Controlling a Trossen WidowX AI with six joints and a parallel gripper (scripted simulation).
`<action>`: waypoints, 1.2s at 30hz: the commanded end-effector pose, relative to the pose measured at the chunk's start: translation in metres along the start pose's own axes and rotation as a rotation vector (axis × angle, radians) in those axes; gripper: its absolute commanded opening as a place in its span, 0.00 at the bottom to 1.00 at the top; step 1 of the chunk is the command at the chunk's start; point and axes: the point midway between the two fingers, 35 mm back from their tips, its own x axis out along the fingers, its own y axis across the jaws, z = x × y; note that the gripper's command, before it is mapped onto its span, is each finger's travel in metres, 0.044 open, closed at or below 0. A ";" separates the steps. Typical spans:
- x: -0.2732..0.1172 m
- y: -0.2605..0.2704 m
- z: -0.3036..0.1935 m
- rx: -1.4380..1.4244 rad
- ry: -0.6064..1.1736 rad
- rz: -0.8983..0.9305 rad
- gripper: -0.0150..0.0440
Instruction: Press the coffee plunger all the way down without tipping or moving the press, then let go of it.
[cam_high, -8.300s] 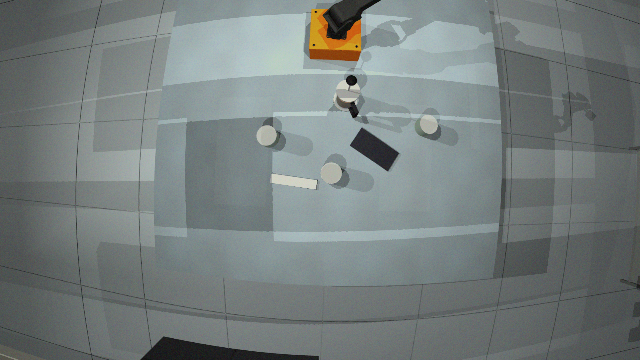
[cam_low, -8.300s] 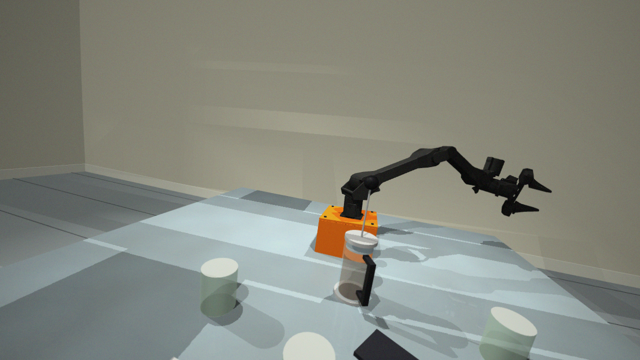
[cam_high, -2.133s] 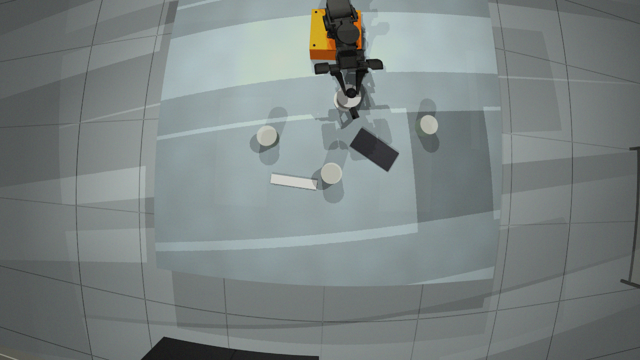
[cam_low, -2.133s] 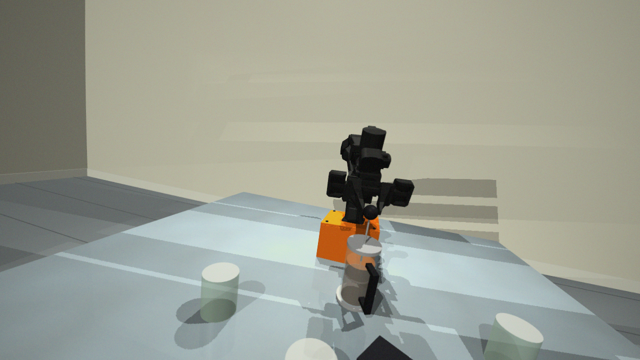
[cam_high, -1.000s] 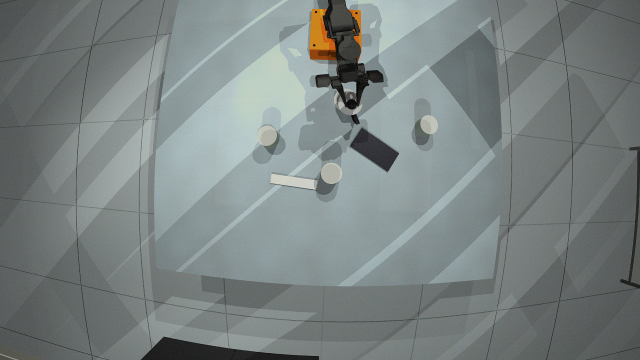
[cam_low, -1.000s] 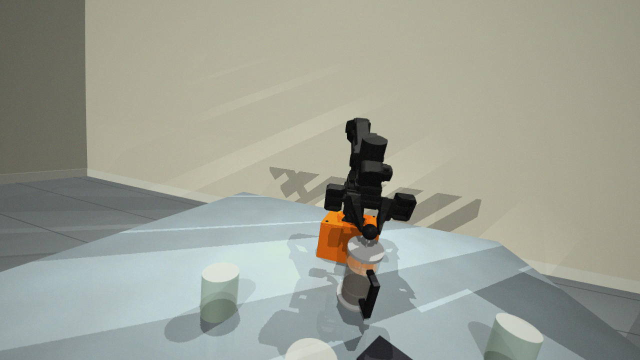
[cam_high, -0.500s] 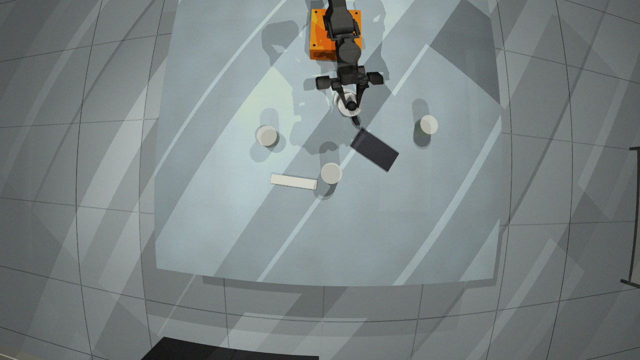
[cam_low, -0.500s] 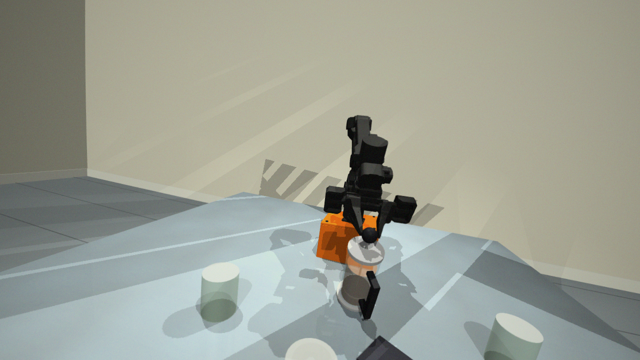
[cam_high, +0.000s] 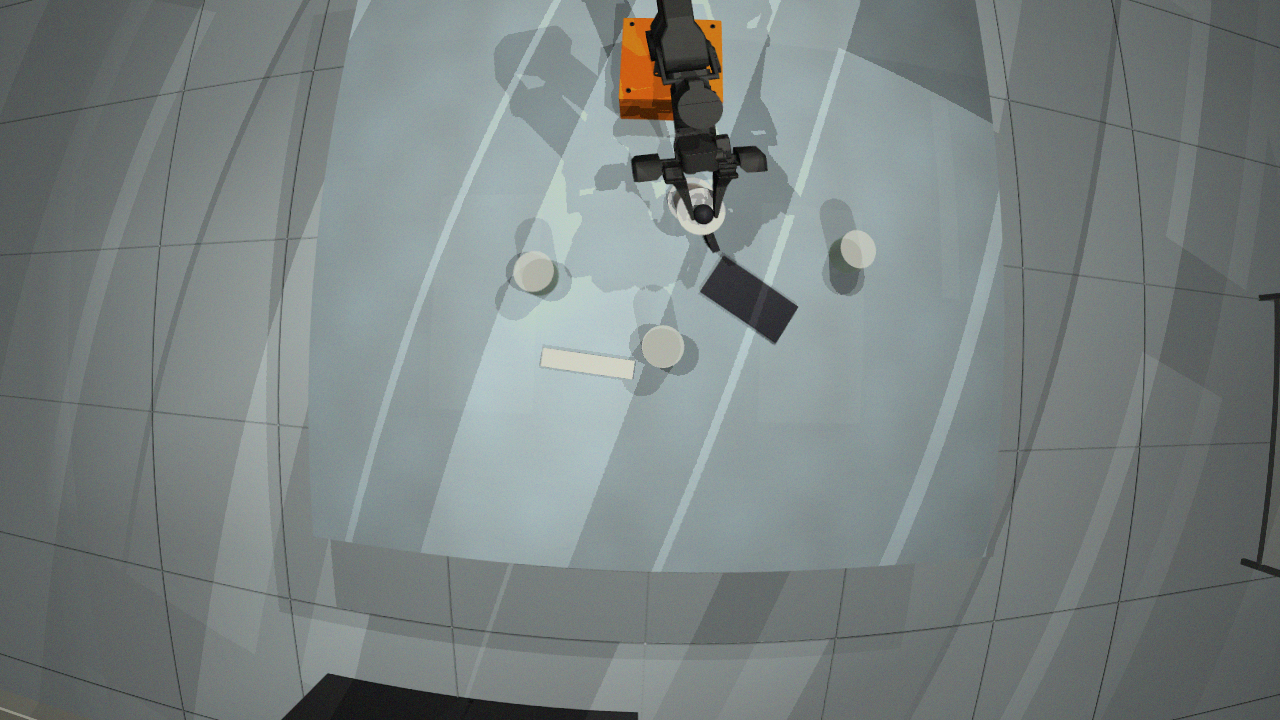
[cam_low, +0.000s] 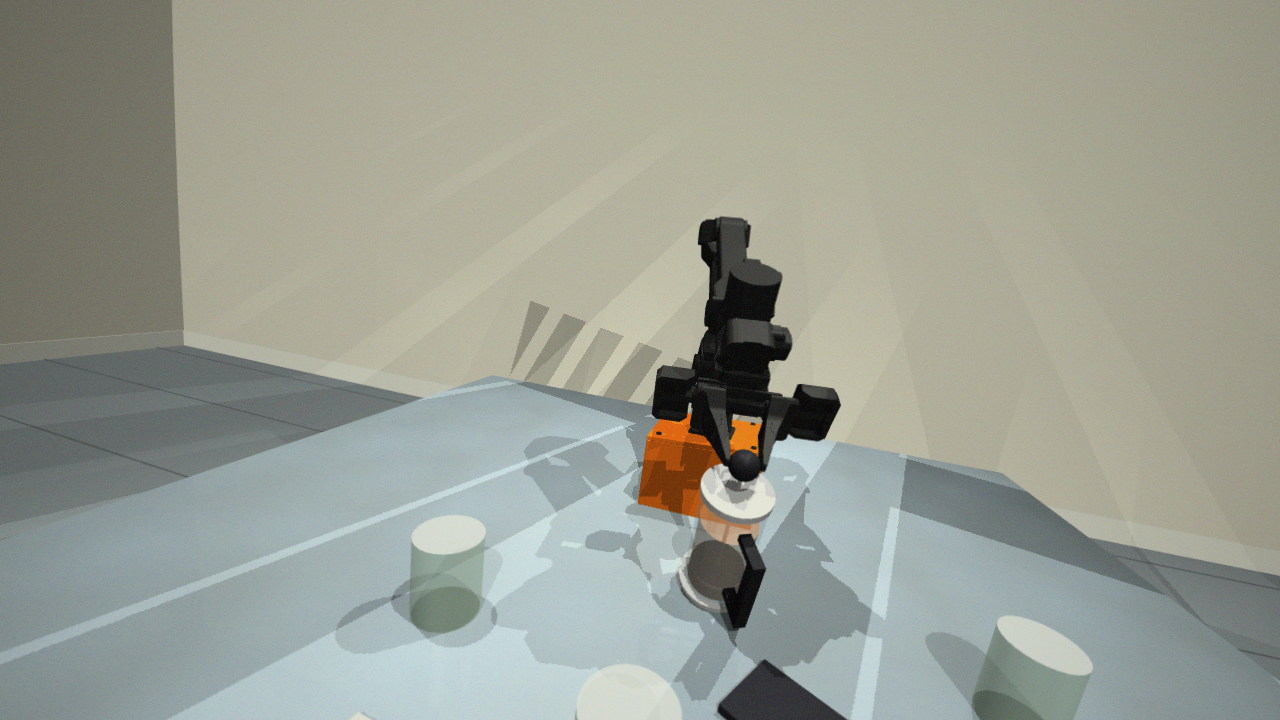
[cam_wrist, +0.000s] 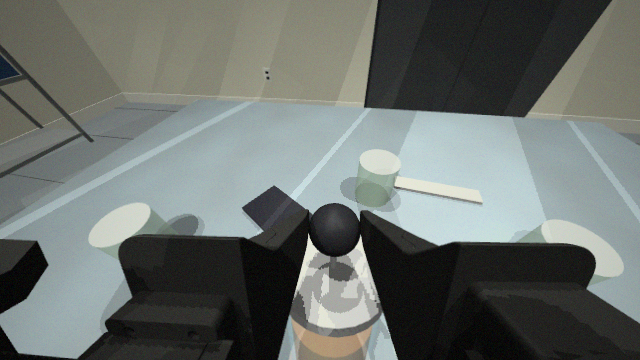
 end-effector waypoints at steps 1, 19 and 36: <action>0.003 0.000 -0.005 -0.008 0.021 0.000 0.46; 0.002 0.000 0.001 -0.001 0.001 0.000 0.54; 0.001 0.000 0.009 0.005 -0.021 0.002 1.00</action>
